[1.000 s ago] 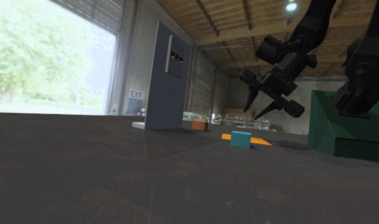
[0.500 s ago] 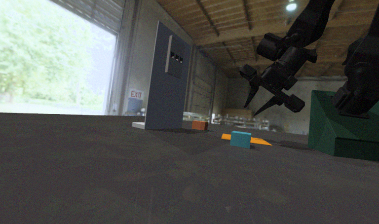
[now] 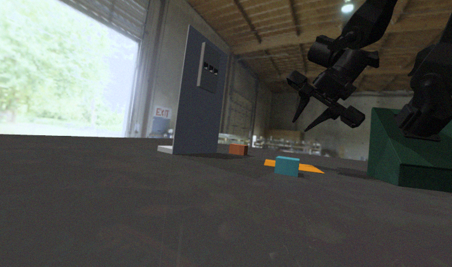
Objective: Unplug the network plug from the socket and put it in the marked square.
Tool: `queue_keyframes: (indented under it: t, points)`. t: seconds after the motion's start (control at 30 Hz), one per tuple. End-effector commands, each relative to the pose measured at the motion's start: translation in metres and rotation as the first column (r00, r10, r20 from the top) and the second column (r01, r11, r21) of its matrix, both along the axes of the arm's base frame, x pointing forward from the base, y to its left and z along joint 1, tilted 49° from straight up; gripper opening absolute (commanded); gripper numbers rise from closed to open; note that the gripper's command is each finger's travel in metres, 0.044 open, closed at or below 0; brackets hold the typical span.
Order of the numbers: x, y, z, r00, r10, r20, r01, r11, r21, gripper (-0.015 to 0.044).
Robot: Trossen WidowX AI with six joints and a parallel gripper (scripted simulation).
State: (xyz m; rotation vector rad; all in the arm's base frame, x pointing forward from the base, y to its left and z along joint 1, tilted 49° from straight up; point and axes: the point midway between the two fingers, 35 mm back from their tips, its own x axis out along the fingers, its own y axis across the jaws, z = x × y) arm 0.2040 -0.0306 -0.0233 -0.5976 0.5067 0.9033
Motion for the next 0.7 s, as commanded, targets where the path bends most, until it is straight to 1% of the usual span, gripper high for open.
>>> queue_keyframes:
  t: [0.0,0.67]
  points:
    - [0.002,-0.006,0.005,1.0,0.0,0.013,0.0,1.0,-0.006,0.0156]
    - [-0.001,-0.018,0.024,1.0,-0.001,0.019,0.001,1.0,0.0,0.0156]
